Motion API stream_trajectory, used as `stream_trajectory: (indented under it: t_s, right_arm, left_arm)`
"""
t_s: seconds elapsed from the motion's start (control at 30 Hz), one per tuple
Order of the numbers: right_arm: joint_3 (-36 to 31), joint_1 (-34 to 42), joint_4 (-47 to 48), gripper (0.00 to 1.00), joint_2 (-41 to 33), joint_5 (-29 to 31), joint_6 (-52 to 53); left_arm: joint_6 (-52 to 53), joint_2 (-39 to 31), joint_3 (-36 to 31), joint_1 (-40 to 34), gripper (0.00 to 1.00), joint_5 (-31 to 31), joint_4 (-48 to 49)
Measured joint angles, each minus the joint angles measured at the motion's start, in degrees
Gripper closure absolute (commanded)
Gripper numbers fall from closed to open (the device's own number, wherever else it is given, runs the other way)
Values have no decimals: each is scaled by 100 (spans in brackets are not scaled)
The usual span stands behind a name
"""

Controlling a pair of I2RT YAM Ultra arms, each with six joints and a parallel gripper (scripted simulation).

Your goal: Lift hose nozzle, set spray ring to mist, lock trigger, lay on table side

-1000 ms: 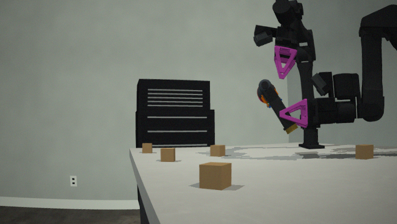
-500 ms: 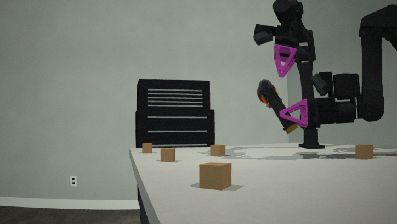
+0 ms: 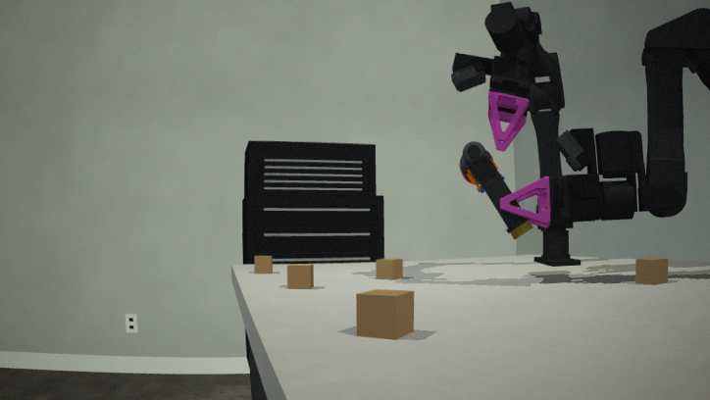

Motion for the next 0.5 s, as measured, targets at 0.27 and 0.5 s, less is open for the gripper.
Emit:
stream_trajectory:
  t_s: [0.27, 0.5]
  right_arm:
    - [-319, -39, 289, 62, 4, 0, -39]
    - [-485, -57, 516, 62, -7, 0, -68]
  left_arm:
    - [0, 0, 0, 0, 65, 0, 0]
    - [0, 0, 0, 0, 65, 0, 0]
